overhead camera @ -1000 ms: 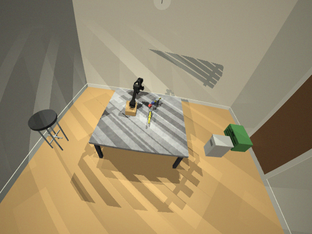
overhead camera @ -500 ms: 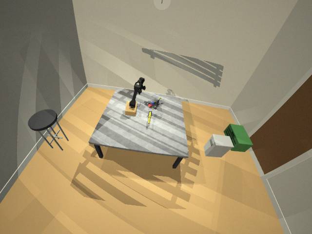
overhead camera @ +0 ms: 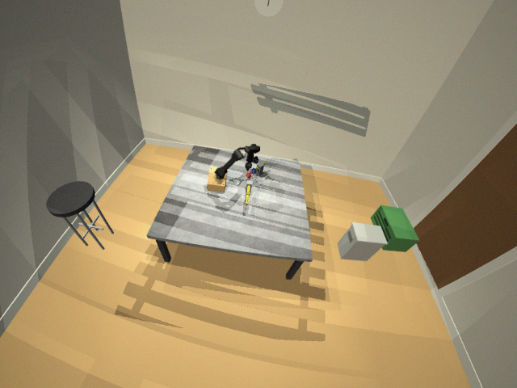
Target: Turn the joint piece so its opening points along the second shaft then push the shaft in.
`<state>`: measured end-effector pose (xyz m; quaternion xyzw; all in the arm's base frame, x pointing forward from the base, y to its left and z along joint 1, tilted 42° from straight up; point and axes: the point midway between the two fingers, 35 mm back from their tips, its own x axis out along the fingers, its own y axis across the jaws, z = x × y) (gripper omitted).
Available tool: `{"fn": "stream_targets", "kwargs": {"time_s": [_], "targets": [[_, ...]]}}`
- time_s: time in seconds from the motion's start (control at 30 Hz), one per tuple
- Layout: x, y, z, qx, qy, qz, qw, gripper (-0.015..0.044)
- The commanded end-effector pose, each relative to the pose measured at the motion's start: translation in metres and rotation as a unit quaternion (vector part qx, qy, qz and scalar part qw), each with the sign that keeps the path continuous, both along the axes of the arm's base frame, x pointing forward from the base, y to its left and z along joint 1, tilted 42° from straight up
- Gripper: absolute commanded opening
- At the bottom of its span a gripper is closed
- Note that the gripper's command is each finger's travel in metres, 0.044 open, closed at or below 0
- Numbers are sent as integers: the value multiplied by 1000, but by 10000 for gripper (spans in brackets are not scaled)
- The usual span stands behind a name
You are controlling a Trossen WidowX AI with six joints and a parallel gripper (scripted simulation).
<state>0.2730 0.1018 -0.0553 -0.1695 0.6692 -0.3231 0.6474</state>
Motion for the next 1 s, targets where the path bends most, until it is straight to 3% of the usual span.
{"fn": "stream_targets", "kwargs": {"time_s": [0.0, 0.13, 0.5, 0.97], "targets": [[6, -14, 4, -7, 3, 14, 1000, 440], [6, -14, 4, -7, -5, 6, 1000, 440], [5, -16, 1, -9, -128, -118, 985, 440], [4, -19, -2, -6, -277, -276, 920, 440]]}}
